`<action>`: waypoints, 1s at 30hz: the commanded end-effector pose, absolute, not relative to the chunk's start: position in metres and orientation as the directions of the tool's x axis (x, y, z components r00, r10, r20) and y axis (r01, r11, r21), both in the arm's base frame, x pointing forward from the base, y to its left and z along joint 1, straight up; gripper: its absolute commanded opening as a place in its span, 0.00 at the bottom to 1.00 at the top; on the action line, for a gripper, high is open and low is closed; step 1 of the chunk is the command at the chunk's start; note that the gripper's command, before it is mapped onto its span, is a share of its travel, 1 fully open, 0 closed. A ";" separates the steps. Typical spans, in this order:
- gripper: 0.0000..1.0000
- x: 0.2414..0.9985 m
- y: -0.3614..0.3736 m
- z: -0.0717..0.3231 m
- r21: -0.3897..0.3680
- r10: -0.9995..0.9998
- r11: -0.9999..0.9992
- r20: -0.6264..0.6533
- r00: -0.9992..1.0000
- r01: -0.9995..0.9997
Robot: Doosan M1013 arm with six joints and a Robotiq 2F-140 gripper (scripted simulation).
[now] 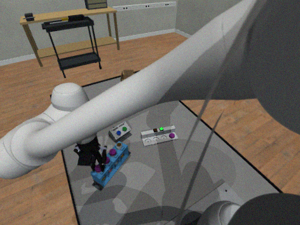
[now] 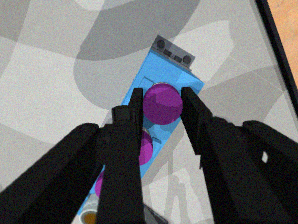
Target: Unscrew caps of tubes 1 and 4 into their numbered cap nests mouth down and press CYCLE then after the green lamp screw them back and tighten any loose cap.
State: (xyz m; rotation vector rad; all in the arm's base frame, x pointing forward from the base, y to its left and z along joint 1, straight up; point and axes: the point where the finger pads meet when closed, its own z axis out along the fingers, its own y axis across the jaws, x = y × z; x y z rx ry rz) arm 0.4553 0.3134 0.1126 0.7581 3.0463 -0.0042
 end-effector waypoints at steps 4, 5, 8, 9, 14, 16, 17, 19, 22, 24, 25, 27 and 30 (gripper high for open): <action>0.30 0.456 0.314 0.113 -0.001 0.467 0.884 -0.002 -0.884 0.467; 0.30 0.456 0.314 0.113 -0.001 0.467 0.884 -0.002 -0.884 0.467; 0.30 0.456 0.314 0.113 -0.001 0.467 0.884 -0.002 -0.884 0.467; 0.30 0.456 0.314 0.113 -0.001 0.467 0.884 -0.002 -0.884 0.467; 0.30 0.456 0.314 0.113 0.000 0.553 0.833 -0.002 -0.833 0.553; 0.30 0.456 0.314 0.113 0.000 0.633 0.774 -0.002 -0.774 0.633; 0.30 0.456 0.314 0.113 0.000 0.671 0.741 -0.002 -0.741 0.671; 0.30 0.456 0.314 0.113 0.000 0.742 0.671 -0.002 -0.671 0.742; 0.30 0.456 0.314 0.113 0.000 0.834 0.552 -0.002 -0.552 0.834; 0.30 0.456 0.314 0.113 0.000 0.885 0.466 -0.002 -0.466 0.885; 0.30 0.456 0.314 0.113 0.000 0.907 0.421 -0.002 -0.421 0.907; 0.30 0.456 0.314 0.113 0.000 0.907 0.421 -0.002 -0.421 0.907; 0.30 0.456 0.314 0.113 0.001 0.960 0.281 -0.001 -0.281 0.960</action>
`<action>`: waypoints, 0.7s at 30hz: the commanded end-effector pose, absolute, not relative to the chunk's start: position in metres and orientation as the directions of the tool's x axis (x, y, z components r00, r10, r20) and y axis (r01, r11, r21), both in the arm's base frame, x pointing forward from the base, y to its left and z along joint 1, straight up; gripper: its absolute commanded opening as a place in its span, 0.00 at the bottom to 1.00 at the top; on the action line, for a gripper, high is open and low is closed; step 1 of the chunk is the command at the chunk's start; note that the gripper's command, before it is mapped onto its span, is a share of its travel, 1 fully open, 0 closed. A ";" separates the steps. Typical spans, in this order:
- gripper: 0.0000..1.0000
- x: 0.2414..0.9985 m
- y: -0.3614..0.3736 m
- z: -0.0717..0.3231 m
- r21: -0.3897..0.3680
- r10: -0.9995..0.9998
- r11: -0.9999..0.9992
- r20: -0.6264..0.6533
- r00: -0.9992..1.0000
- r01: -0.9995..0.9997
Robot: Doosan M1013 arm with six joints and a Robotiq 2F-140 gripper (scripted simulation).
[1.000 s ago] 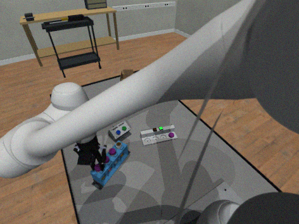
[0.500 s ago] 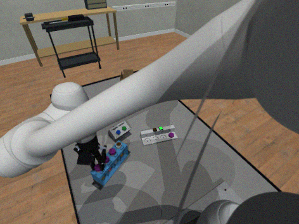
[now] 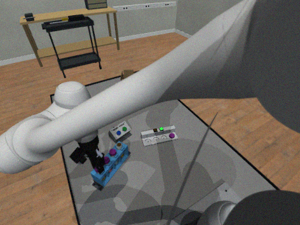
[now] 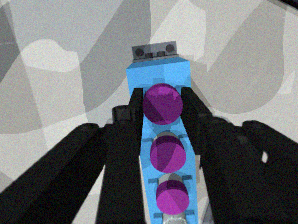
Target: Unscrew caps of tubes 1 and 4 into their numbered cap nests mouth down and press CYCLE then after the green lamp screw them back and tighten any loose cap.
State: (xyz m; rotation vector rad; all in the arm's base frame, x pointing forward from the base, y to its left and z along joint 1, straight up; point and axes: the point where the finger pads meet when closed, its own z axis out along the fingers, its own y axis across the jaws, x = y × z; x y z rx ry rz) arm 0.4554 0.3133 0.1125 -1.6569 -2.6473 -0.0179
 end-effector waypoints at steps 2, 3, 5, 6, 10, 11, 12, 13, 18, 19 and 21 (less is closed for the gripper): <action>0.30 0.456 0.314 0.113 0.001 0.983 0.184 -0.001 -0.184 0.983; 0.30 0.456 0.314 0.113 0.001 0.991 0.135 -0.001 -0.135 0.991; 0.30 0.456 0.314 0.113 0.001 0.999 0.038 -0.001 -0.038 0.999; 0.30 0.456 0.314 0.113 0.001 0.999 0.038 -0.001 -0.038 0.999; 0.30 0.456 0.314 0.113 0.001 0.999 0.038 -0.001 -0.038 0.999; 0.30 0.456 0.314 0.113 0.001 0.999 0.038 -0.001 -0.038 0.999; 0.30 0.456 0.314 0.113 0.001 0.999 0.038 -0.001 -0.038 0.999; 0.30 0.456 0.314 0.113 0.001 0.999 0.038 -0.001 -0.038 0.999; 0.41 0.456 0.314 0.113 0.001 0.999 0.038 -0.001 -0.038 0.999; 0.41 0.456 0.314 0.113 0.001 0.999 0.038 -0.001 -0.038 0.999; 0.41 0.456 0.314 0.113 0.001 0.999 0.038 -0.001 -0.038 0.999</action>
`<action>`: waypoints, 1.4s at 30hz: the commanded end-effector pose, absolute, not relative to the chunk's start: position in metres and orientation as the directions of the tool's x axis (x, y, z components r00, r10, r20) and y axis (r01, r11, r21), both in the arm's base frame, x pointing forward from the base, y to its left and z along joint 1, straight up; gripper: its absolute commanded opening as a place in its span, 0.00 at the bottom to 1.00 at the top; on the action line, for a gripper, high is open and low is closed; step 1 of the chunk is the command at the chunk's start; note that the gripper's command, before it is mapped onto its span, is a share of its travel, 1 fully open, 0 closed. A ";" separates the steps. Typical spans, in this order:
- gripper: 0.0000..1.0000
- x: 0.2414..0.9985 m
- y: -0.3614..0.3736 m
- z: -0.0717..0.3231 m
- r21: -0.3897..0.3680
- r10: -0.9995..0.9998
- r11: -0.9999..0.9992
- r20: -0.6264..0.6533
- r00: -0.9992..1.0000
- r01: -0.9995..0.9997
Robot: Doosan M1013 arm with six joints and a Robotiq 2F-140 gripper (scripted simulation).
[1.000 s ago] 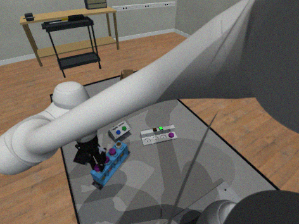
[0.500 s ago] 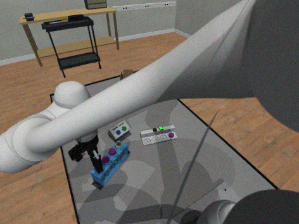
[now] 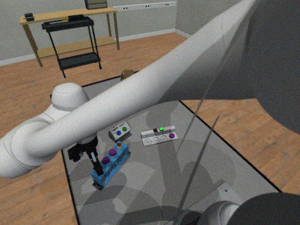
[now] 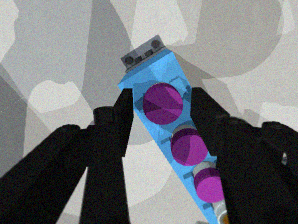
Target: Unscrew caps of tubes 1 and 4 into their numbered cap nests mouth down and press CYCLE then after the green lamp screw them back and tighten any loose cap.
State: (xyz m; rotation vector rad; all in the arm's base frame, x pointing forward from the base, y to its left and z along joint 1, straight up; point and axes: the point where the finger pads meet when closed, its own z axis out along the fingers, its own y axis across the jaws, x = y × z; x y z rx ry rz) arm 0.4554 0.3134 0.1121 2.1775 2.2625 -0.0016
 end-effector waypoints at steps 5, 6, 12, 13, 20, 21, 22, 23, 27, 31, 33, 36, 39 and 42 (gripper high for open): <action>0.41 0.456 0.314 0.113 0.001 0.997 0.078 -0.001 -0.078 0.997; 0.41 0.456 0.314 0.113 0.001 0.993 0.117 -0.001 -0.117 0.993; 0.41 0.456 0.314 0.113 0.001 0.962 0.274 -0.001 -0.274 0.962; 0.41 0.456 0.314 0.113 0.001 0.950 0.312 -0.002 -0.312 0.950; 0.41 0.456 0.314 0.113 0.000 0.827 0.563 -0.002 -0.563 0.827; 0.41 0.456 0.314 0.113 0.000 0.803 0.595 -0.002 -0.595 0.803; 0.41 0.456 0.314 0.113 0.000 0.779 0.627 -0.002 -0.627 0.779; 0.41 0.456 0.314 0.113 0.000 0.753 0.658 -0.002 -0.658 0.753; 0.41 0.456 0.314 0.113 0.000 0.698 0.716 -0.002 -0.716 0.698; 0.41 0.456 0.314 0.113 0.000 0.575 0.818 -0.002 -0.818 0.575; 0.41 0.456 0.314 0.113 0.000 0.508 0.861 -0.002 -0.861 0.508; 0.41 0.456 0.314 0.113 -0.001 0.467 0.884 -0.002 -0.884 0.467; 0.41 0.456 0.314 0.113 -0.001 0.467 0.884 -0.002 -0.884 0.467; 0.30 0.456 0.314 0.113 -0.001 0.467 0.884 -0.002 -0.884 0.467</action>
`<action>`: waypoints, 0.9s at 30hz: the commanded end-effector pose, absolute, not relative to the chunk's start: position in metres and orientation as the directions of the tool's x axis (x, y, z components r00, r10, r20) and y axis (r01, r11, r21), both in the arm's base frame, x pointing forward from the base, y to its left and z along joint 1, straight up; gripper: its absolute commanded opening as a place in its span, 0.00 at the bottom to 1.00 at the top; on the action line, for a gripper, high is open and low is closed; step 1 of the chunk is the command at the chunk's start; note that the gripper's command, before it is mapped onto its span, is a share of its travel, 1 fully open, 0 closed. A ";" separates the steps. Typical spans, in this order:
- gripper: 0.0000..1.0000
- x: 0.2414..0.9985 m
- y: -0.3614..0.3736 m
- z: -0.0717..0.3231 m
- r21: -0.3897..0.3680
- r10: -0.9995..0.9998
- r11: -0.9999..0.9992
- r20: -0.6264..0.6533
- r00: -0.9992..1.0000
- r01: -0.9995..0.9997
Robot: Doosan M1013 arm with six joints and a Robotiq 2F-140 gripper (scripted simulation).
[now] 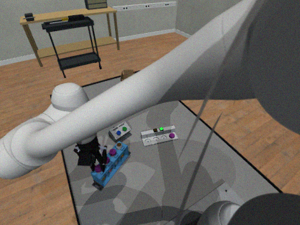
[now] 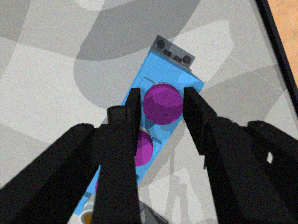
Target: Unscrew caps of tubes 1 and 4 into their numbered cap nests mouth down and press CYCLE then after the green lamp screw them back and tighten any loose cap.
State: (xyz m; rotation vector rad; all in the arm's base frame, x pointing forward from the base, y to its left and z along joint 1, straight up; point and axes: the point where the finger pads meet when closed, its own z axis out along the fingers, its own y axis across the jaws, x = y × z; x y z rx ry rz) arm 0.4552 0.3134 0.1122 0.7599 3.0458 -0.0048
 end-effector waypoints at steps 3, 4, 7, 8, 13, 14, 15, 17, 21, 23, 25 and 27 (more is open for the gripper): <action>0.30 0.456 0.314 0.113 -0.001 0.467 0.884 -0.002 -0.884 0.467; 0.30 0.456 0.314 0.113 -0.001 0.467 0.884 -0.002 -0.884 0.467; 0.30 0.456 0.314 0.113 -0.001 0.467 0.884 -0.002 -0.884 0.467; 0.30 0.456 0.314 0.113 -0.001 0.467 0.884 -0.002 -0.884 0.467; 0.30 0.456 0.314 0.113 -0.001 0.467 0.884 -0.002 -0.884 0.467; 0.30 0.456 0.314 0.113 0.000 0.511 0.860 -0.002 -0.860 0.511; 0.30 0.456 0.314 0.113 0.000 0.553 0.833 -0.002 -0.833 0.553; 0.30 0.456 0.314 0.113 0.000 0.633 0.774 -0.002 -0.774 0.633; 0.30 0.456 0.314 0.113 0.000 0.707 0.707 -0.002 -0.707 0.707; 0.30 0.456 0.314 0.113 0.000 0.774 0.633 -0.002 -0.633 0.774; 0.30 0.456 0.314 0.113 0.000 0.834 0.552 -0.002 -0.552 0.834; 0.30 0.456 0.314 0.113 0.000 0.885 0.466 -0.002 -0.466 0.885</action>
